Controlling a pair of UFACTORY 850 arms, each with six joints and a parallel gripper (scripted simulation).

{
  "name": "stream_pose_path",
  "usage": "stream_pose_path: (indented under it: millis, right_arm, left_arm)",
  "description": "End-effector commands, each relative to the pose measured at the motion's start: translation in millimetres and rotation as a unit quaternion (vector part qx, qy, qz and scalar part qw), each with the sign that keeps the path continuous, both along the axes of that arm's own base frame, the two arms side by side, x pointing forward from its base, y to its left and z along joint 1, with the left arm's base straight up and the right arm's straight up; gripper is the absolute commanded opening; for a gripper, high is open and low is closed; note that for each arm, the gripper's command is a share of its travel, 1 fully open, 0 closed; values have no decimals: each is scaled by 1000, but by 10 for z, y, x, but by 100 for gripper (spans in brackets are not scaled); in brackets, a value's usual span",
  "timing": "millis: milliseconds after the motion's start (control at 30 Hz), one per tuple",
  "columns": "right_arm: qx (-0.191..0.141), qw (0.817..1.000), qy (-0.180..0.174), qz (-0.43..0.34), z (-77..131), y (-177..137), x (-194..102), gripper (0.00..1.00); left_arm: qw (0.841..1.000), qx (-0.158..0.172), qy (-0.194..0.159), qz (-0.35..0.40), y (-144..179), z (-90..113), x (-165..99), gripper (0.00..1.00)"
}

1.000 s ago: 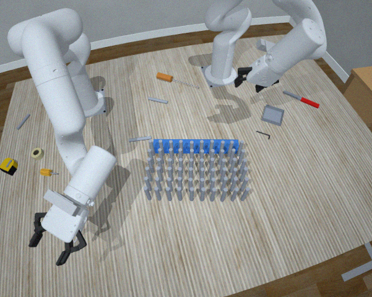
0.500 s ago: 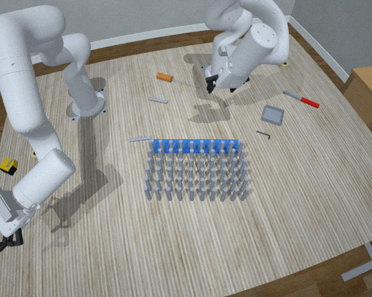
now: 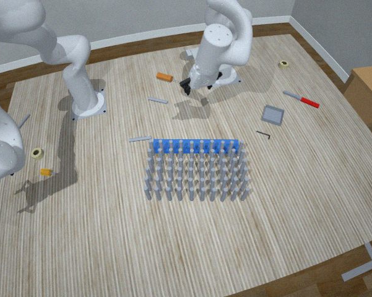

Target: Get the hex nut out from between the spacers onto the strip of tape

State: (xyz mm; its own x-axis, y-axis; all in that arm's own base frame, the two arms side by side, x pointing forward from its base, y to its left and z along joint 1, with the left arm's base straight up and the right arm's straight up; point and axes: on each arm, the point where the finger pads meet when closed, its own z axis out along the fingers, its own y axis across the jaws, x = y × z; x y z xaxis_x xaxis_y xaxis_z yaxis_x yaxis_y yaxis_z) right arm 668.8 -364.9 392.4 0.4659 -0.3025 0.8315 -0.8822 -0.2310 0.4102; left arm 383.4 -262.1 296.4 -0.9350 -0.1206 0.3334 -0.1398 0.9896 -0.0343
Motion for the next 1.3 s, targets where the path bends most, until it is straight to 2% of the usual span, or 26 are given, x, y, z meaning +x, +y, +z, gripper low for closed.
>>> stream_pose_path:
  millis: [0, 433, 500, 533, 1000, 1067, 1100, 1267]
  right_arm:
    - [24, 998, 30, -50, 102, -454, -524, 100]
    - [111, 977, 89, -161, 256, -1255, -1953, 100]
    - [111, 977, 89, -161, 256, -1255, -1953, 100]
    - [129, 971, 97, -179, 287, -1386, -2301, 100]
    - [264, 920, 118, -265, 396, -1622, -3985, 100]
    - [264, 920, 118, -265, 396, -1622, -3985, 100]
    - [284, 911, 117, -274, 418, -1614, -4350, 100]
    - [333, 891, 109, -289, 448, -1525, -4875, 100]
  left_arm:
    - [999, 29, -10, 25, -231, -114, -229, 100]
    - [993, 78, -37, 80, -646, -386, -852, 100]
    - [993, 78, -37, 80, -646, -386, -852, 100]
    - [991, 87, -44, 93, -722, -445, -999, 100]
    - [979, 115, -79, 150, -981, -704, -1698, 100]
    - [979, 115, -79, 150, -981, -704, -1698, 100]
    - [976, 119, -86, 162, -1017, -756, -1848, 100]
    - [971, 123, -96, 181, -1061, -836, -2081, 100]
